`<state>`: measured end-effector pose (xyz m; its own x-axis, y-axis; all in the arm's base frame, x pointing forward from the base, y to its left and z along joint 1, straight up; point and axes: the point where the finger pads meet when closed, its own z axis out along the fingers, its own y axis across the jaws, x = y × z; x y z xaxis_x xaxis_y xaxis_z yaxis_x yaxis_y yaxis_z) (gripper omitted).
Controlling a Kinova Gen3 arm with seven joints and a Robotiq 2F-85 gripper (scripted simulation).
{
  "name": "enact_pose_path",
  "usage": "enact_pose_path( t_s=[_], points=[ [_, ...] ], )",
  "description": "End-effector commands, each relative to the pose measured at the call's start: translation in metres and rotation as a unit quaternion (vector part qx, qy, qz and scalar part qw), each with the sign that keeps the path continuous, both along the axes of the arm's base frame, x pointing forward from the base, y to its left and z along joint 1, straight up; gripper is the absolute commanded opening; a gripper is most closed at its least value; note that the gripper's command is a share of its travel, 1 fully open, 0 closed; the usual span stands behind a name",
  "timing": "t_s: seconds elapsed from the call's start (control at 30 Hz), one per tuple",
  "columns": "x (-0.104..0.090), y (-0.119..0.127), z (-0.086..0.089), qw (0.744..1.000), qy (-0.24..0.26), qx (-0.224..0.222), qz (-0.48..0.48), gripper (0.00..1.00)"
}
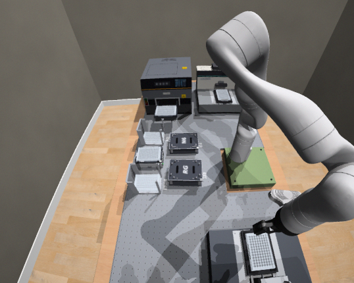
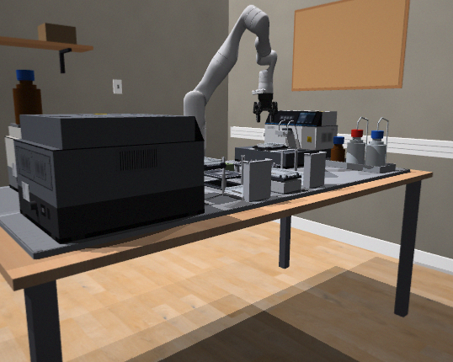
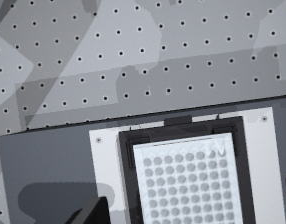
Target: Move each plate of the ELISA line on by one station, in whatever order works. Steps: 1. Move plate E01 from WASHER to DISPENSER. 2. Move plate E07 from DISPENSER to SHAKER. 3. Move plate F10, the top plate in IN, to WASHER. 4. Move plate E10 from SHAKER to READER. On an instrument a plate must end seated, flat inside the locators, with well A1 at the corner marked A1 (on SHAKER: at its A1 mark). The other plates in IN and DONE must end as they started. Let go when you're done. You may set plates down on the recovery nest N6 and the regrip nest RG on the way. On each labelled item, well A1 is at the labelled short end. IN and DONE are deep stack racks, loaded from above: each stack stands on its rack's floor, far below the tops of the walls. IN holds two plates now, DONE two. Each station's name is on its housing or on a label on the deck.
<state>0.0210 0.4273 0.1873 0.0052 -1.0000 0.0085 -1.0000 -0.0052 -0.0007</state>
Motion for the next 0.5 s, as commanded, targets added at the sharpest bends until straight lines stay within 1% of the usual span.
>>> enact_pose_path(
  t_s=[0.0,0.13,0.2,0.47],
  points=[
    [0.0,-0.01,0.001,1.0,0.0,0.001,0.0,1.0],
    [0.0,-0.023,0.001,1.0,0.0,0.001,0.0,1.0],
    [0.0,-0.023,0.001,1.0,0.0,0.001,0.0,1.0],
    [0.001,-0.05,0.001,1.0,0.0,0.001,0.0,1.0]
  ],
)
